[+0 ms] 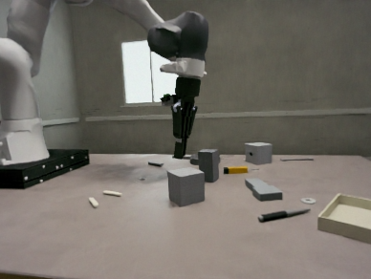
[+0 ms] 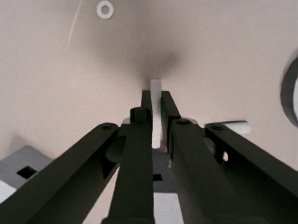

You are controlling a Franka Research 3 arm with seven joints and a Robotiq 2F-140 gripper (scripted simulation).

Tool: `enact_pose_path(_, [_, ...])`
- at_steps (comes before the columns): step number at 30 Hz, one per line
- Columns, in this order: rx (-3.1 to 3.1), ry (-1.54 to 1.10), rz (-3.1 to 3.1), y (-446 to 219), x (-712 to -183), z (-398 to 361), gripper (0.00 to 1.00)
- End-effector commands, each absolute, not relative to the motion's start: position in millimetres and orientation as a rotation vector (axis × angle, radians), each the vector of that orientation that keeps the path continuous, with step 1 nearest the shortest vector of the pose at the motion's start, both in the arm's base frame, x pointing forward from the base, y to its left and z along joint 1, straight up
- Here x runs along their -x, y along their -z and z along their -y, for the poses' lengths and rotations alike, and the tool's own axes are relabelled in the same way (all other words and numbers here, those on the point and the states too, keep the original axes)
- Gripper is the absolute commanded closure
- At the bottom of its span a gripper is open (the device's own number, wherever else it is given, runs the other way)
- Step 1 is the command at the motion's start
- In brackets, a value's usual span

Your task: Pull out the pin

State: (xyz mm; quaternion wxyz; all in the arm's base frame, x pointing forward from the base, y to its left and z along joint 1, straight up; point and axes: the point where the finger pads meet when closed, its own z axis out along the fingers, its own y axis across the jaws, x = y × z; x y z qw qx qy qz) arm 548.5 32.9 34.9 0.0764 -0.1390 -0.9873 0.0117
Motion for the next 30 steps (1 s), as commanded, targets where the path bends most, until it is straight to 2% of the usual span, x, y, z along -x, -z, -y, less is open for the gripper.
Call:
enact_pose_path(1, [0.406, -0.028, 2.953, -34.4, -546.1, -33.5, 0.90])
enact_pose_path(30, [0.390, -0.012, 2.953, -34.3, -535.6, -37.1, 0.90])
